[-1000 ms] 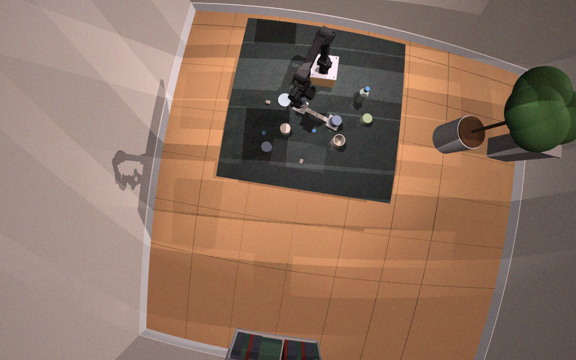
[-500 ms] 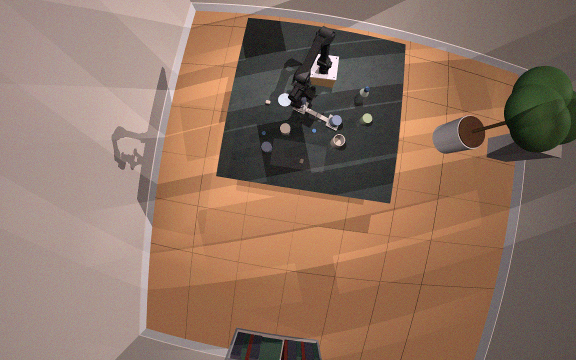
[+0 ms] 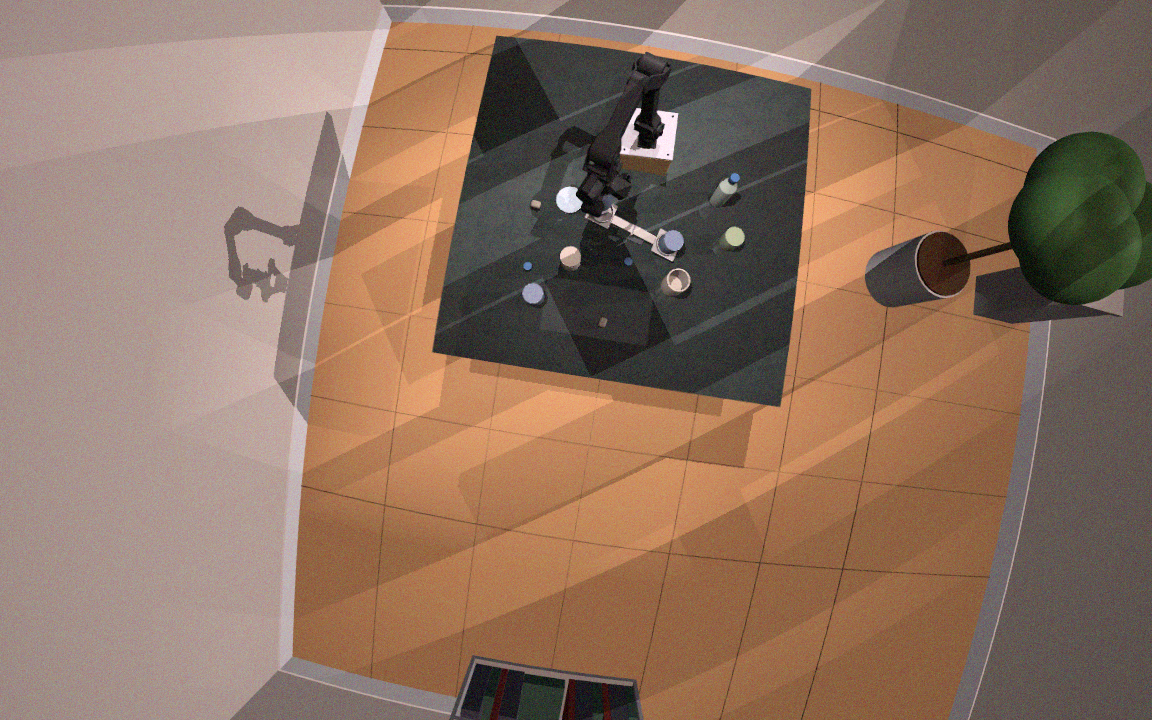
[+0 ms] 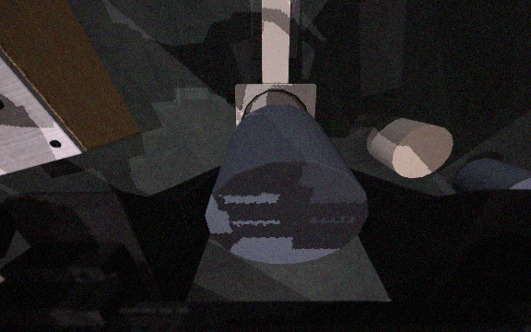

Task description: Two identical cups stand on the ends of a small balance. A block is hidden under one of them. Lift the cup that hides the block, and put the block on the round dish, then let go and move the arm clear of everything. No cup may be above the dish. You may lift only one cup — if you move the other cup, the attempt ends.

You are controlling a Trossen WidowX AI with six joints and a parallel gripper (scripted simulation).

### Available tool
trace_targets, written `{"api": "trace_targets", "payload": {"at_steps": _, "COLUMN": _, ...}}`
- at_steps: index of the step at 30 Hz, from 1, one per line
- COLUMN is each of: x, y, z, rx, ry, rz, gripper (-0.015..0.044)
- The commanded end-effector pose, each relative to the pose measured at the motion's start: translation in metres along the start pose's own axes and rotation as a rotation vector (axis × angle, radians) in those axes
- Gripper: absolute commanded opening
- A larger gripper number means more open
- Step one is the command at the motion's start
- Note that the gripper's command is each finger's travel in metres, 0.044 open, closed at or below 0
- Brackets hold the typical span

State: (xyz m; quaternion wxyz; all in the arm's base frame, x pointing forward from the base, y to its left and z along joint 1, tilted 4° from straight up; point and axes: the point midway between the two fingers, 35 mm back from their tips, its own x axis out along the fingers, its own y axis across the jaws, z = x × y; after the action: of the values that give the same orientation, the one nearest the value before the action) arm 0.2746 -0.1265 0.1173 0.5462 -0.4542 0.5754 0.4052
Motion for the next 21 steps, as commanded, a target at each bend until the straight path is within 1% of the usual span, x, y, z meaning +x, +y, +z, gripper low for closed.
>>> {"api": "trace_targets", "payload": {"at_steps": 1, "x": 0.0004, "y": -0.0003, "z": 0.0, "rx": 0.0, "ry": 0.0, "rz": 0.0, "gripper": 0.0}}
{"api": "trace_targets", "payload": {"at_steps": 21, "x": 0.0013, "y": 0.0003, "z": -0.0021, "rx": 0.001, "ry": -0.001, "rz": 0.001, "gripper": 0.0}}
